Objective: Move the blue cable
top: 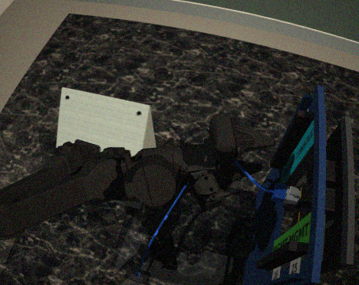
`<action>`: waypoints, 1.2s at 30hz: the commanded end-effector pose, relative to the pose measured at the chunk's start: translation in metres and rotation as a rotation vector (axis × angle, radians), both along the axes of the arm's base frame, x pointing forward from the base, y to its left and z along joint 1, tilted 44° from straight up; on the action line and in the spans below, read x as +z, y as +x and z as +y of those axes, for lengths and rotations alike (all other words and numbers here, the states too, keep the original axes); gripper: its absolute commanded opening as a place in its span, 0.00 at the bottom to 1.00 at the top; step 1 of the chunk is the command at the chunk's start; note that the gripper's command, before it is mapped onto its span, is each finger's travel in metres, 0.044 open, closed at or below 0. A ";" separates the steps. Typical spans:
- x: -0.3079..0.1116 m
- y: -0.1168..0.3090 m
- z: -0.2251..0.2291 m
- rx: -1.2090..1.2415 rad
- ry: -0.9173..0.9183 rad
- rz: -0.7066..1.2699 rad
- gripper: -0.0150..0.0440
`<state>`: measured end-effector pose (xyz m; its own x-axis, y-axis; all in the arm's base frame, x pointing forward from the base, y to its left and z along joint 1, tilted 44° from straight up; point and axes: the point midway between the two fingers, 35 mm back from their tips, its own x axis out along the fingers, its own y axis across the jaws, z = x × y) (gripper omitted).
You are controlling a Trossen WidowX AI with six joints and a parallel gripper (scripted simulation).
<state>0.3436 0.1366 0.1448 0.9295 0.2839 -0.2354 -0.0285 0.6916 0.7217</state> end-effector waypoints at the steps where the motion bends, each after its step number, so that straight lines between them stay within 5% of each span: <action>1: 0.000 -0.004 0.000 -0.003 0.005 0.004 1.00; 36: 0.018 -0.028 0.017 0.003 -0.003 0.009 1.00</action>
<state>0.3154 0.1526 0.1633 0.9283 0.2811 -0.2435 -0.0210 0.6933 0.7204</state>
